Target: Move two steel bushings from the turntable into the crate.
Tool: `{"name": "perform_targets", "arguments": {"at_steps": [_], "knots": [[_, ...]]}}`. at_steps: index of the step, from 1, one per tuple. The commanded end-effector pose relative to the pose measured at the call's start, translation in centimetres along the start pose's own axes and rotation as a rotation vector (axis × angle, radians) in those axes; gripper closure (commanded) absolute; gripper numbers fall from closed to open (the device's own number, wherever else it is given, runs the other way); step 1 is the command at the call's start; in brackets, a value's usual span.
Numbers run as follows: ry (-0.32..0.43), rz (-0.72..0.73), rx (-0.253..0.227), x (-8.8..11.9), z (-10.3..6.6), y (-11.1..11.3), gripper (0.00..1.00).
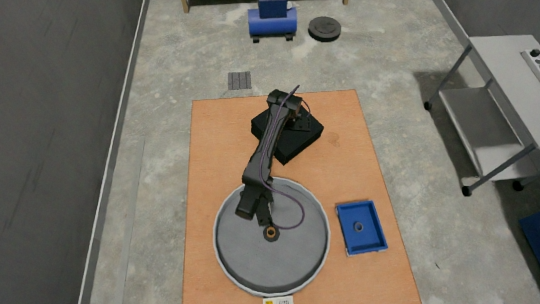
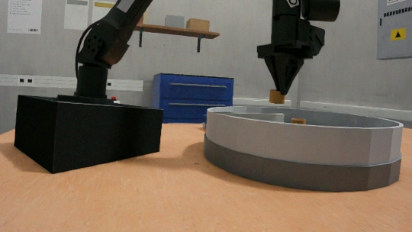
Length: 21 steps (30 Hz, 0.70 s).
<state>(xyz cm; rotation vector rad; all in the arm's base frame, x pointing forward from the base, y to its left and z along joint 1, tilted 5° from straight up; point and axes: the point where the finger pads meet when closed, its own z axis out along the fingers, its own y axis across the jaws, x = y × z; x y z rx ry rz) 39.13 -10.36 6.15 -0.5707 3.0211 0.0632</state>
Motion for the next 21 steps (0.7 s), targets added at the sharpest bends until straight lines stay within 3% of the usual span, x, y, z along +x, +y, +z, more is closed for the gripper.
{"name": "perform_targets", "arguments": {"at_steps": [1, 12, 21], "knots": [[-0.009, 0.022, -0.011, -1.5, -0.8, 0.2, 1.0], [-0.006, 0.022, -0.006, -6.9, -0.8, 0.6, 1.0], [-0.005, 0.022, -0.003, -8.8, -0.8, 0.8, 1.0]]}}
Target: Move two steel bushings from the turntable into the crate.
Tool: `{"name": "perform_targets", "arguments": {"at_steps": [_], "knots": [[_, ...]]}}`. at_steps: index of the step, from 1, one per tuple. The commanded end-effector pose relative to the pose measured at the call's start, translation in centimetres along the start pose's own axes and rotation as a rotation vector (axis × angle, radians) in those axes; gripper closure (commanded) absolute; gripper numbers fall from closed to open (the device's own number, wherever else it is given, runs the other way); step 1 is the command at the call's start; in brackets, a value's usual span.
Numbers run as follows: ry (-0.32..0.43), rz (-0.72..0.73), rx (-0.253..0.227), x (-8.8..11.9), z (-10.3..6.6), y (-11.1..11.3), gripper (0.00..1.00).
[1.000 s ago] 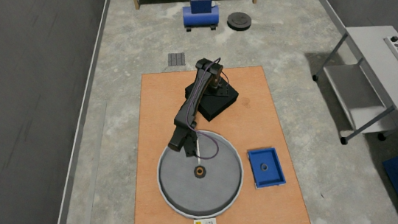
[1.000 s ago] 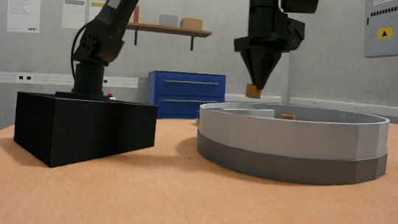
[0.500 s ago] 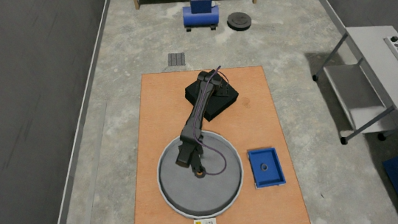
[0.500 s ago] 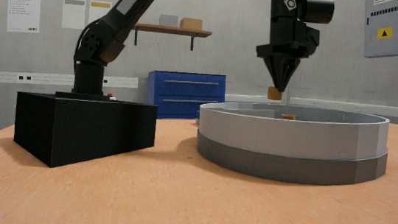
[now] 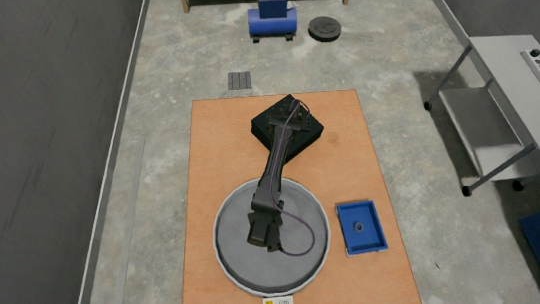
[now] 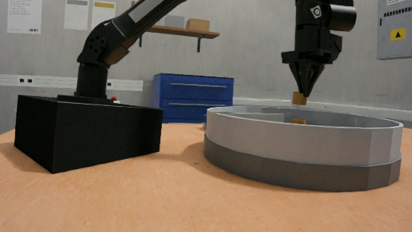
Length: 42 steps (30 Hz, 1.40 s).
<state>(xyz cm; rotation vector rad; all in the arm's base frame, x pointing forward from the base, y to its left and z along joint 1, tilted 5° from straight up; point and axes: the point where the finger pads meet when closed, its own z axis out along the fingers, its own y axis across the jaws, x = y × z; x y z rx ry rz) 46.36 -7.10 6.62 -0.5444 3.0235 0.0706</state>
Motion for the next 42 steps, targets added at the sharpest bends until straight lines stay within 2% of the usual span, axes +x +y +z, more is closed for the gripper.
{"name": "perform_targets", "arguments": {"at_steps": [1, 9, 11, 42], "knots": [[-0.001, 0.005, 0.001, -0.99, -0.9, 0.41, 1.0], [-0.001, 0.014, 0.003, -1.37, -0.93, 0.07, 1.0], [-0.018, 0.014, 0.012, -1.49, -1.8, 0.02, 1.0], [-0.024, 0.01, 0.015, -1.64, -1.81, -0.06, 1.0]]}}
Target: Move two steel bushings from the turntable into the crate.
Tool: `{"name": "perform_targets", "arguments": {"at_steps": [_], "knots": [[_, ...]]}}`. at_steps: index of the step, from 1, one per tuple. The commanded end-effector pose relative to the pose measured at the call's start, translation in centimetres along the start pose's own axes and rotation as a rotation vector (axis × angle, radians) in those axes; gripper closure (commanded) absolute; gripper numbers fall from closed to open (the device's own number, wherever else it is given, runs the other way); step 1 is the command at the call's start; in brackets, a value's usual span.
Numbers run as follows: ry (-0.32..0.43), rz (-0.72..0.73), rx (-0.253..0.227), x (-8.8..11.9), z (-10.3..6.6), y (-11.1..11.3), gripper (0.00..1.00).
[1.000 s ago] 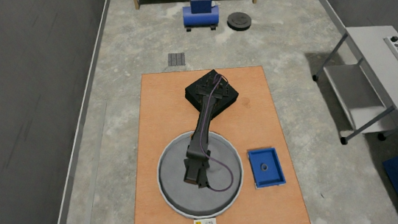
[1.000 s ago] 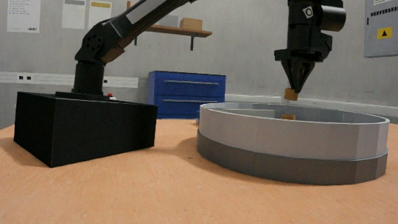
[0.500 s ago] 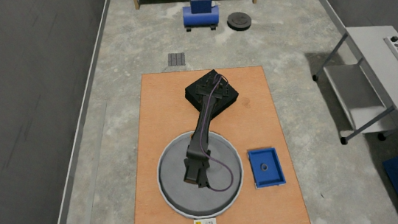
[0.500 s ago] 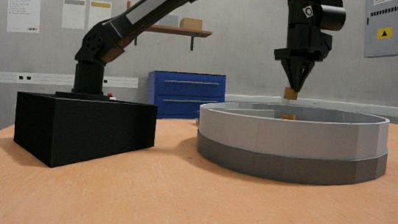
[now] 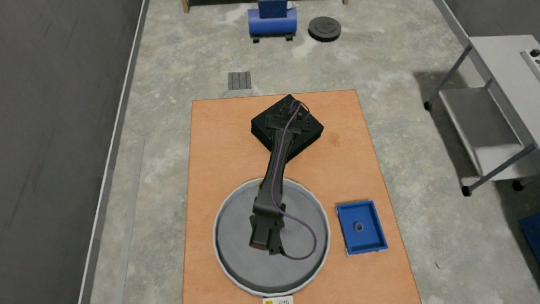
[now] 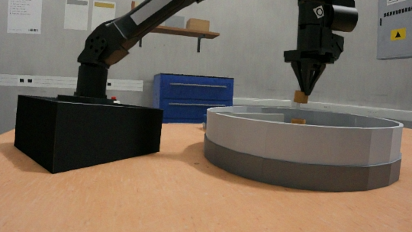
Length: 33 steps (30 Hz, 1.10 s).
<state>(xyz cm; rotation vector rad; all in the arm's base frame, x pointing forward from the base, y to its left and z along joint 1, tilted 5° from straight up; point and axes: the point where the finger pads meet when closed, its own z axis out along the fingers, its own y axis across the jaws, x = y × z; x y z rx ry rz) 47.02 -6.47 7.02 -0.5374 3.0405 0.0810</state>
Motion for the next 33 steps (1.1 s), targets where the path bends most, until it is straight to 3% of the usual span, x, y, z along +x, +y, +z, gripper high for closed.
{"name": "perform_targets", "arguments": {"at_steps": [1, 7, 9, 10, 11, 16, 18, 33], "knots": [[-0.038, 0.003, 0.024, -0.8, -1.5, -0.4, 1.0], [-0.04, 0.003, 0.025, -0.8, -1.6, -0.4, 1.0], [-0.067, 0.001, 0.04, -1.1, -2.3, -0.6, 1.0], [-0.07, 0.001, 0.042, -1.2, -2.3, -0.6, 1.0], [-0.032, 0.004, 0.021, -0.2, -1.2, -0.1, 1.0], [-0.032, 0.004, 0.021, -0.1, -1.2, 0.0, 1.0], [-0.058, 0.002, 0.035, -0.7, -1.9, -0.3, 1.0], [-0.051, 0.002, 0.031, -0.5, -1.9, -0.2, 1.0]]}}
